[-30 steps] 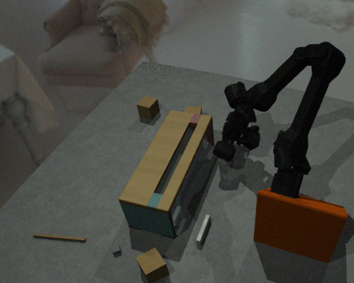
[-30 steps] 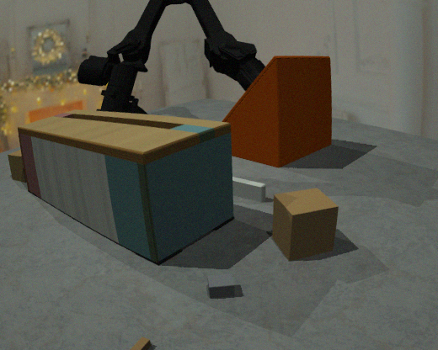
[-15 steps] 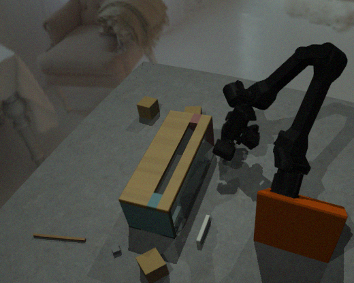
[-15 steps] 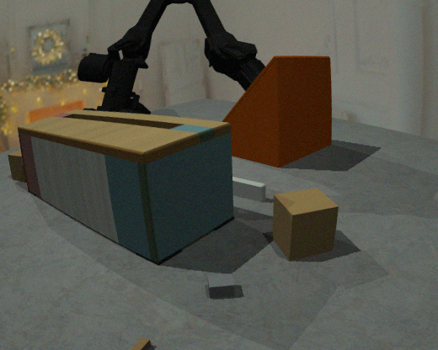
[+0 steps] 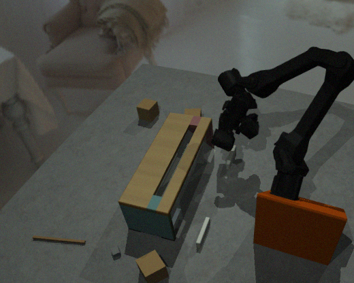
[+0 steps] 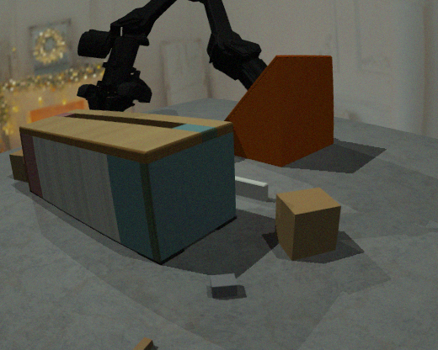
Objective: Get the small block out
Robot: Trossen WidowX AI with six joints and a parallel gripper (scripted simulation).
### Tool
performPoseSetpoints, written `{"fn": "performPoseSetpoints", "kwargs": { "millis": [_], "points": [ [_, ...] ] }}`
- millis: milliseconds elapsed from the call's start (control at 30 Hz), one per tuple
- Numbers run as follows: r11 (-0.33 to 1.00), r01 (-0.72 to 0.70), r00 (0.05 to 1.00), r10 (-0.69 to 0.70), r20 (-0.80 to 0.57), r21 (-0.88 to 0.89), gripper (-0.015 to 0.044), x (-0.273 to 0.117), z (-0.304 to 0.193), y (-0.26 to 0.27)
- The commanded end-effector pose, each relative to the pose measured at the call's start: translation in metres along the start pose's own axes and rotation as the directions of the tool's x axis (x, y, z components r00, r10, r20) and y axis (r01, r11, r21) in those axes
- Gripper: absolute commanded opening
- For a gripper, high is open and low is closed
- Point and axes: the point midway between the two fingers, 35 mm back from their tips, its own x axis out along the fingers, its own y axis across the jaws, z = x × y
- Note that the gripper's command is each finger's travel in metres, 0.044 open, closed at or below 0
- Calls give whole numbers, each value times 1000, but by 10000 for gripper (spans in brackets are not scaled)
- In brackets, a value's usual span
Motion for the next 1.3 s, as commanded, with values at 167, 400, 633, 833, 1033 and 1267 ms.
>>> {"fn": "performPoseSetpoints", "kwargs": {
  "millis": [167, 400, 633, 833, 1033, 1267],
  "points": [
    [950, 24, 1000, -24, 3, -311, 0, -5, -7, -15],
    [823, 34, 999, -27, 21, -567, 0, -9, -9, -22],
    [627, 48, 999, -27, 39, -778, 0, -12, -10, -28],
    [415, 60, 998, -26, 55, -908, 0, -16, -10, -33],
    [178, 71, 997, -21, 68, -982, 0, -20, -11, -38],
    [-113, 81, 996, -13, 83, -990, 0, -24, -11, -43]
  ]
}}
